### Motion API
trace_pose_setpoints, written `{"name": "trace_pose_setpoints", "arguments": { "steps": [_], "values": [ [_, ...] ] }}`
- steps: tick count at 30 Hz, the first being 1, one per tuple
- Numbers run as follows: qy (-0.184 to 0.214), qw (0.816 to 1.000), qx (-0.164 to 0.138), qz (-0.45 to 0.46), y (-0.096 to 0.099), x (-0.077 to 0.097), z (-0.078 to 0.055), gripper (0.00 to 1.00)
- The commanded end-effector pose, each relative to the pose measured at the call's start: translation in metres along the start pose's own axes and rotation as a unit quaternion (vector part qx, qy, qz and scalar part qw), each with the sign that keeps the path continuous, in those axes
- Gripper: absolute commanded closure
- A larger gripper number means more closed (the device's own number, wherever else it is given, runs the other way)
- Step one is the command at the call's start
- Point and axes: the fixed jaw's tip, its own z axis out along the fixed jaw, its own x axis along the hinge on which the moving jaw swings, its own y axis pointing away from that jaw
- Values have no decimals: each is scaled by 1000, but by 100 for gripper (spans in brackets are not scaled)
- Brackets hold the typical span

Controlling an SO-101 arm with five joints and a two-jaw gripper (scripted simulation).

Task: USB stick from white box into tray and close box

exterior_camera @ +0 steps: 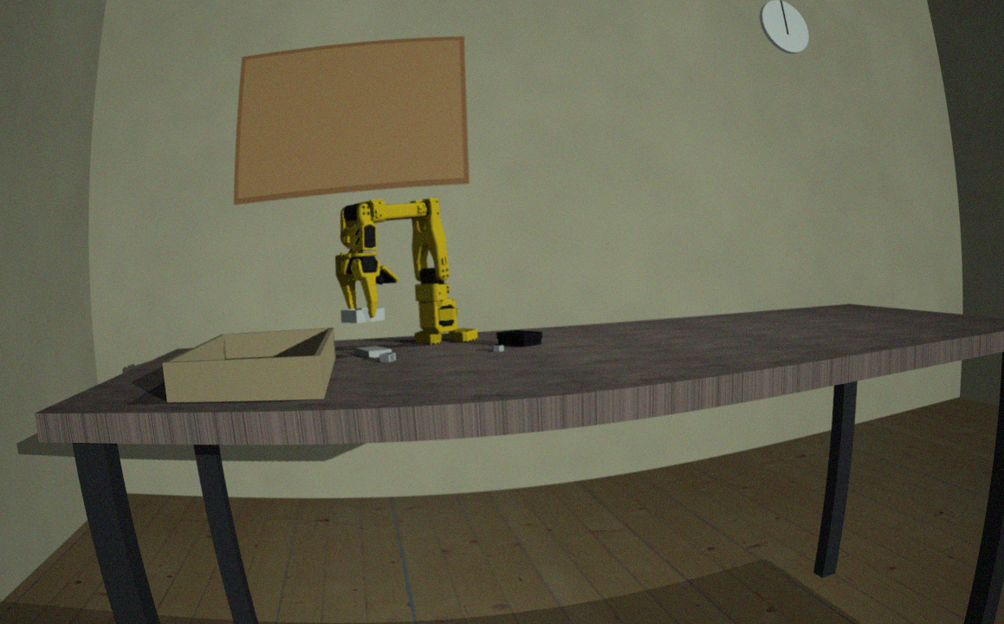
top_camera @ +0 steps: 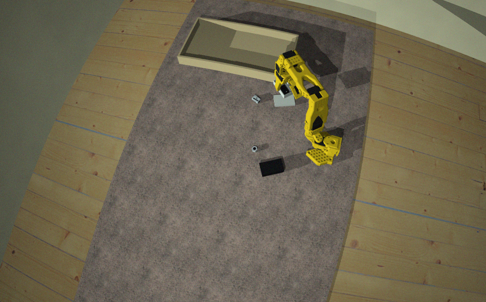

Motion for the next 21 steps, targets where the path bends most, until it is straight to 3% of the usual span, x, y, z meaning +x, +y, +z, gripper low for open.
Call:
{"name": "trace_pose_setpoints", "arguments": {
  "steps": [1,21],
  "values": [
    [36,999,-2,-1,2,10,-6,79],
    [113,994,-8,-1,4,35,-10,79]
  ]
}}
